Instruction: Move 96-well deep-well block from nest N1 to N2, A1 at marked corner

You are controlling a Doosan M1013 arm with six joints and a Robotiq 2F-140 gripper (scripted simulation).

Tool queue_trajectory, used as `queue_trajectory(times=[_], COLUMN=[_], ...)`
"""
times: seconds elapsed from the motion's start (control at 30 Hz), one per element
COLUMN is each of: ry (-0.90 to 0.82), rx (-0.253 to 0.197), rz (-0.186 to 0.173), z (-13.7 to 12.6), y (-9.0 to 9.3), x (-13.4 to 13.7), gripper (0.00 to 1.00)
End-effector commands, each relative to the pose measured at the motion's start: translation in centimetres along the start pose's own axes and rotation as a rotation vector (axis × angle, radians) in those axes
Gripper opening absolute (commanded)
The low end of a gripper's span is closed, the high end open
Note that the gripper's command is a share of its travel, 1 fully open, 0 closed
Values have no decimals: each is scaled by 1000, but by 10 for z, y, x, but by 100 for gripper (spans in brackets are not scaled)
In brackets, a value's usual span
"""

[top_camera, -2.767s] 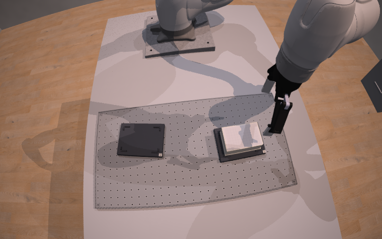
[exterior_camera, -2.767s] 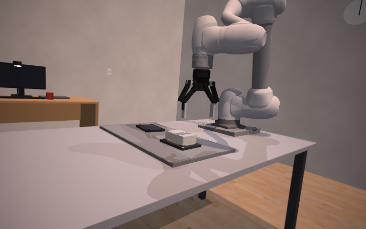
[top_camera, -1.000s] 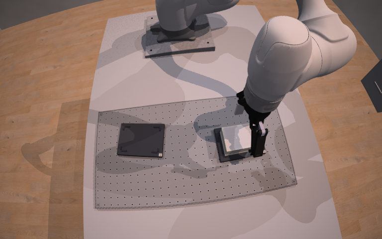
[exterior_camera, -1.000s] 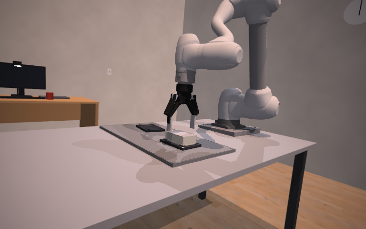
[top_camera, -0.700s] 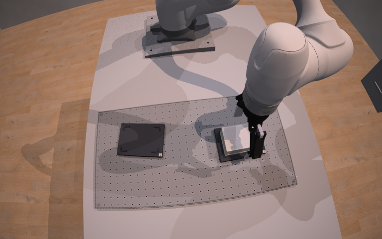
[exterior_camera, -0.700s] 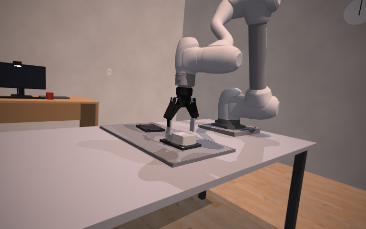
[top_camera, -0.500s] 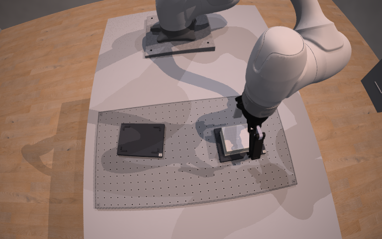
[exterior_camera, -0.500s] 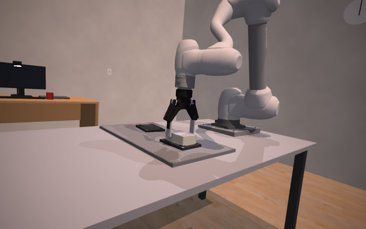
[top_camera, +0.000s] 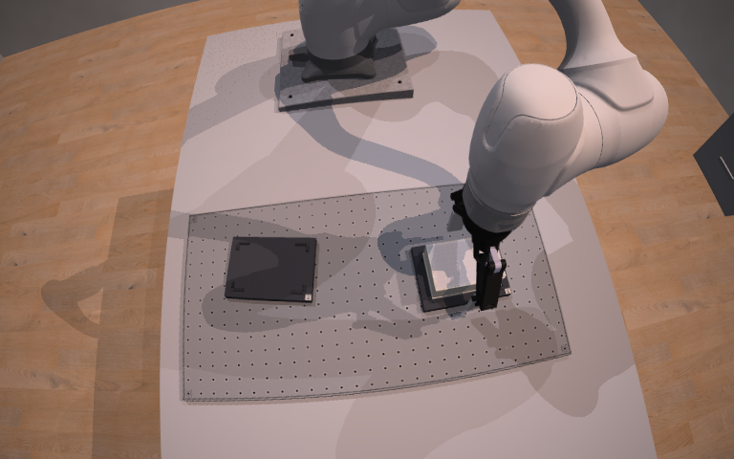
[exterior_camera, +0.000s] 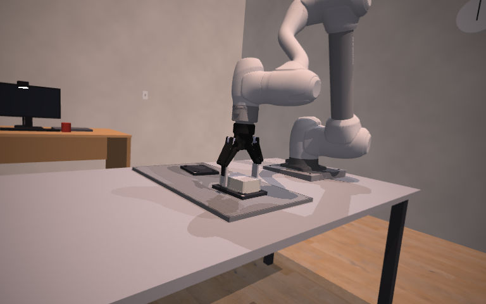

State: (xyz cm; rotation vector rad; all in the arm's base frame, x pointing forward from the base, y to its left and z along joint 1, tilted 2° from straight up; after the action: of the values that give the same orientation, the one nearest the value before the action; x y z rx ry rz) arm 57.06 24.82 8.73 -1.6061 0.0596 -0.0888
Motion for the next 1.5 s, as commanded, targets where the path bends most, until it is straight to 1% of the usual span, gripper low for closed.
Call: queue_trajectory(times=[0.0,0.2,0.23,1.37,1.47], ry=[0,0,0,0,0], rx=[0,0,0,0,0], rz=[0,0,0,0,0], z=[0,0,0,0,0], y=[0,0,0,0,-5], x=[0,0,0,0,0], gripper=[100,100,0,0,0])
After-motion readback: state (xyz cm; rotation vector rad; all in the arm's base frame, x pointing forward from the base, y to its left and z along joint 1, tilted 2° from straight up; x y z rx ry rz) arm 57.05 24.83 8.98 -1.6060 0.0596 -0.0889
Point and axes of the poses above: the point where the finger pads meet when closed, its own y axis out along the fingers, its own x axis across the jaws, z = x × y, the point moved 6 cm from there along -y, back along the fingers, and after that the axes turned 15 degrees about y, right-handed, at the moved point
